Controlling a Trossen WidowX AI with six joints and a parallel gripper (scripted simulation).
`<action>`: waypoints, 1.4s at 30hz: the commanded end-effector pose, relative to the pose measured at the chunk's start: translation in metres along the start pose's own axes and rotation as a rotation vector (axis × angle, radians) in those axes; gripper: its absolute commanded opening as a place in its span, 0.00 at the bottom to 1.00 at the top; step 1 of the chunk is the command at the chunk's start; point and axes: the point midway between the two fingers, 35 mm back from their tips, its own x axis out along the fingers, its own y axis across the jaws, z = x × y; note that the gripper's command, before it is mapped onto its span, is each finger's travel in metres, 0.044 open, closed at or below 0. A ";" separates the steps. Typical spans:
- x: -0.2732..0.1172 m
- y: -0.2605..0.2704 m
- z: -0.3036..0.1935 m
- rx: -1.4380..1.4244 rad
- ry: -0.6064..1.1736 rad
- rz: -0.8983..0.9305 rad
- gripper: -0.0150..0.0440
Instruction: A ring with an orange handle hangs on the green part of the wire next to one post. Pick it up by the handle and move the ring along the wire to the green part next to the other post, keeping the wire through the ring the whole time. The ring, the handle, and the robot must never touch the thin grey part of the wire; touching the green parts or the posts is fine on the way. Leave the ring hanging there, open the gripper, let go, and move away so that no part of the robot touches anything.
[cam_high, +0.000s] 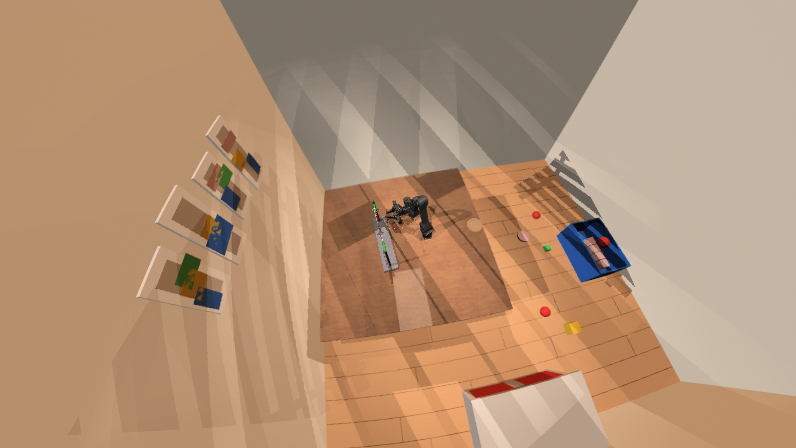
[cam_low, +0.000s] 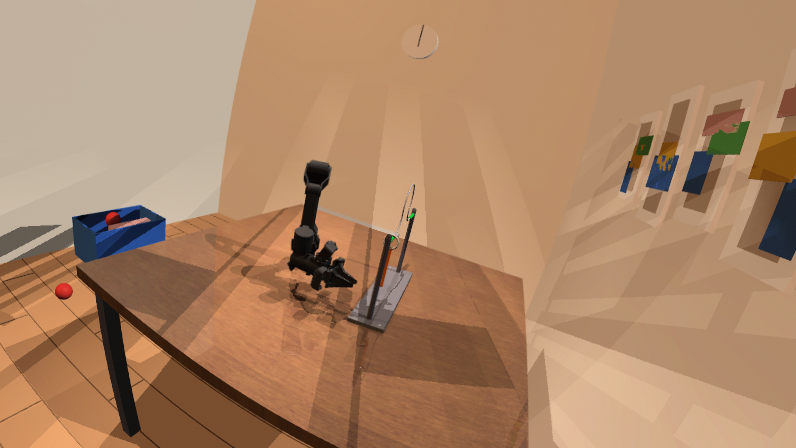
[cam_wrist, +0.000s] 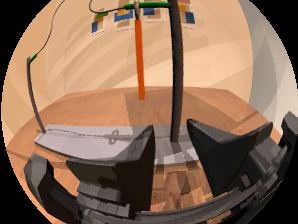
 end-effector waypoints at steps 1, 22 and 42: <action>-0.014 0.024 -0.013 0.096 0.003 0.014 0.53; 0.027 0.027 0.034 0.133 -0.001 0.018 0.53; 0.056 0.024 0.035 0.132 -0.001 0.018 0.53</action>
